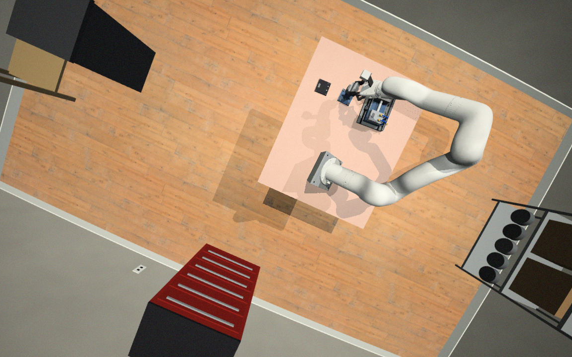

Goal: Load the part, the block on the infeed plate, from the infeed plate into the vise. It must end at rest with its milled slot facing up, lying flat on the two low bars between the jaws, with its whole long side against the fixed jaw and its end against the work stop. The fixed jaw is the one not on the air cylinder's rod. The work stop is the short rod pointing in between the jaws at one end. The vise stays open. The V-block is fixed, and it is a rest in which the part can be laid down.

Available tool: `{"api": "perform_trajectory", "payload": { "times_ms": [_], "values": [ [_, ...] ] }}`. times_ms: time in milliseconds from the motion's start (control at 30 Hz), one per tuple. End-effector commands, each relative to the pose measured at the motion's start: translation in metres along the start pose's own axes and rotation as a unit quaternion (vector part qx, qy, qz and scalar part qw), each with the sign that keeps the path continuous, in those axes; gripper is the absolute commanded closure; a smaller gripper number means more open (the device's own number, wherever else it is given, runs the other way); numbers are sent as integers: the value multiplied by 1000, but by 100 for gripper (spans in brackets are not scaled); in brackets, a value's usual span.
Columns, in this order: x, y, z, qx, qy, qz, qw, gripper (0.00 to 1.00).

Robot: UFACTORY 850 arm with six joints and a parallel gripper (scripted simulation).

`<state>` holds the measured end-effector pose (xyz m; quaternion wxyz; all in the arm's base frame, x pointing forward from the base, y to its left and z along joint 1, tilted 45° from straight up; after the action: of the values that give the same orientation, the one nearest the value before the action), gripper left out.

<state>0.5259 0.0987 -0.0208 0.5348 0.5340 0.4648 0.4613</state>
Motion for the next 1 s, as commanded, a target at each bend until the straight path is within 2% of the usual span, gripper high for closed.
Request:
{"api": "perform_trajectory", "payload": {
  "times_ms": [0, 967],
  "values": [
    [0, 0, 1, -1, 0, 0, 1000, 100],
    [-8, -5, 3, -1, 0, 0, 1000, 100]
  ]
}}
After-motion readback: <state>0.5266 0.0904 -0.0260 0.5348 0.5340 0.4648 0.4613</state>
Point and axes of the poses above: the point where the finger pads meet when closed, its own y axis back along the fingers, its own z axis across the jaws, x = y × z, the point moved 1 cm from there along y, back along the fingers, and after that the axes turned 6 degrees about -y, right-handed, at the moved point
